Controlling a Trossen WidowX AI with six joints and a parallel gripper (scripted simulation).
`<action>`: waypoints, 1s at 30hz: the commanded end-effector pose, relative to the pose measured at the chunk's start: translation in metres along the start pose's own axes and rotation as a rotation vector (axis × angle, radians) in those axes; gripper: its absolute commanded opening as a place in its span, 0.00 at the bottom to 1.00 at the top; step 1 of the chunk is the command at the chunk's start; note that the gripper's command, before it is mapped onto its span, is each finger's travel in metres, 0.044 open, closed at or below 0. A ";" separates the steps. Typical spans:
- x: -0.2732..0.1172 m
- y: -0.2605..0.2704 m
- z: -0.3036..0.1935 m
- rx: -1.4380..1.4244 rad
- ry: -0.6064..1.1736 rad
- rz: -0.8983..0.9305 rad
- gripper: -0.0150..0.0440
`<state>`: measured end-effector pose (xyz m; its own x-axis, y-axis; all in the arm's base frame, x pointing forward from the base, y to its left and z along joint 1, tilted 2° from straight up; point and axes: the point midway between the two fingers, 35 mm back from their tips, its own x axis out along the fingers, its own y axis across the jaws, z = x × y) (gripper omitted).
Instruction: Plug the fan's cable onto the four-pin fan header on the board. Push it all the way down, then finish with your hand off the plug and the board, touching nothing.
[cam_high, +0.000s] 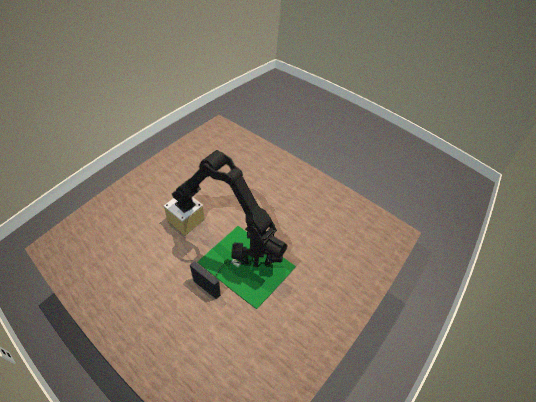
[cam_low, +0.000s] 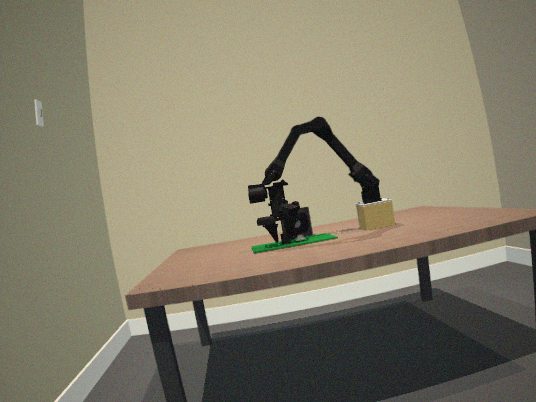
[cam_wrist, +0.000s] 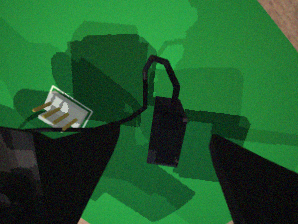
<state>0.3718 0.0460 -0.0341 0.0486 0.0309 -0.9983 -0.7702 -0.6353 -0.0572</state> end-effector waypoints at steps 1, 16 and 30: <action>0.000 0.000 0.000 0.000 0.000 0.000 0.76; 0.000 0.000 0.000 0.000 0.000 0.000 0.59; 0.000 0.000 0.000 0.000 0.000 0.000 0.44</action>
<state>0.3718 0.0460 -0.0341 0.0487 0.0309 -0.9983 -0.7702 -0.6353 -0.0573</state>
